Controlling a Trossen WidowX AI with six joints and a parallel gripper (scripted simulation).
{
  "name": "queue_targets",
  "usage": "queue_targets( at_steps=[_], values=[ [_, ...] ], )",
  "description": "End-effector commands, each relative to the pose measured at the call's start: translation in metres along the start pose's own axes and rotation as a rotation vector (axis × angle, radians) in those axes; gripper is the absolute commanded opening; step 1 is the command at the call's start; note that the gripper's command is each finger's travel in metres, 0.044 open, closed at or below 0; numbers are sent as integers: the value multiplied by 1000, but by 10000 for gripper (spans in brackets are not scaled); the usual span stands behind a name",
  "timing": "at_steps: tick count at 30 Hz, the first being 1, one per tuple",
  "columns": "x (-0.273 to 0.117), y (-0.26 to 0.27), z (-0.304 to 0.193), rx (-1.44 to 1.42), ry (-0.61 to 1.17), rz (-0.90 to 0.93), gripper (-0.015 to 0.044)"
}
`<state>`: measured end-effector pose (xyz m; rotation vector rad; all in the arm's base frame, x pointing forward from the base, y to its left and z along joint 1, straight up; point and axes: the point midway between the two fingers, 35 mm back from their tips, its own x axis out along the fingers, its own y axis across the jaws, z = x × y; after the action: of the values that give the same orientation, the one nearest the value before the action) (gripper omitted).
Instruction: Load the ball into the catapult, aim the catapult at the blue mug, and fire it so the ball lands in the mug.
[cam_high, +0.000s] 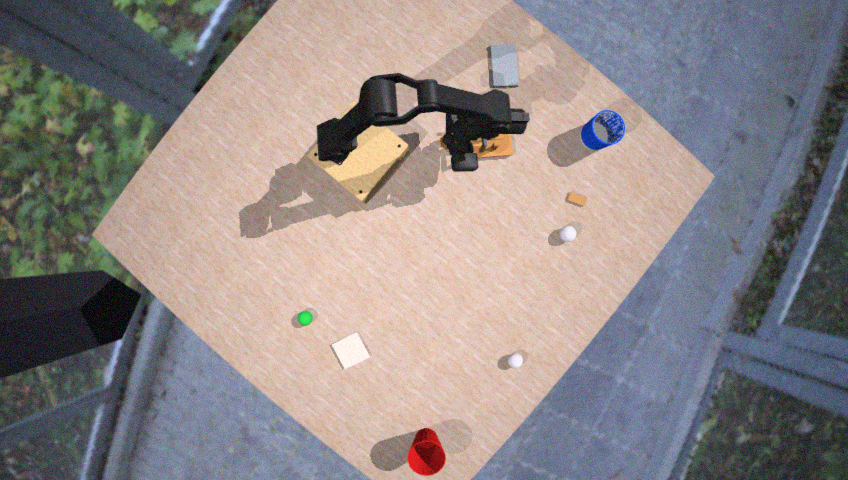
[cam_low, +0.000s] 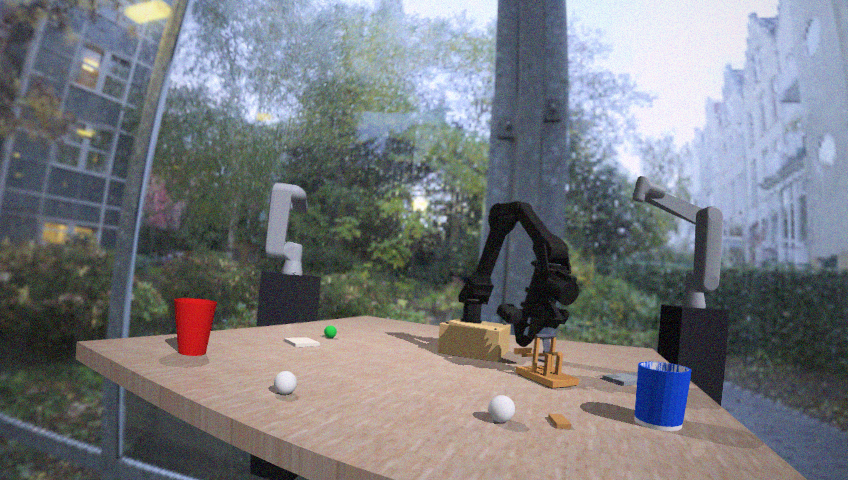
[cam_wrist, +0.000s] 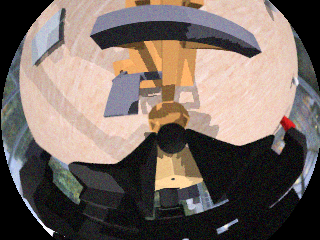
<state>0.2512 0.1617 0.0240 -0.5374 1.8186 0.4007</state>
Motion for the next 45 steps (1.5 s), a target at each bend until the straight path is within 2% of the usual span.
queue_targets(
  at_steps=[1,5,15,22,25,26,28,45],
  values=[
    [-1,0,0,0,-1,0,0],
    [-1,0,0,0,-1,0,0],
    [-4,0,-1,0,-2,0,263],
    [-102,0,-38,2,-27,1,440],
    [-104,0,-40,2,-27,1,440],
    [-90,0,-30,1,-34,0,440],
    [-95,0,-17,0,-77,1,440],
    [-185,-4,133,-25,-659,5,440]
  ],
)
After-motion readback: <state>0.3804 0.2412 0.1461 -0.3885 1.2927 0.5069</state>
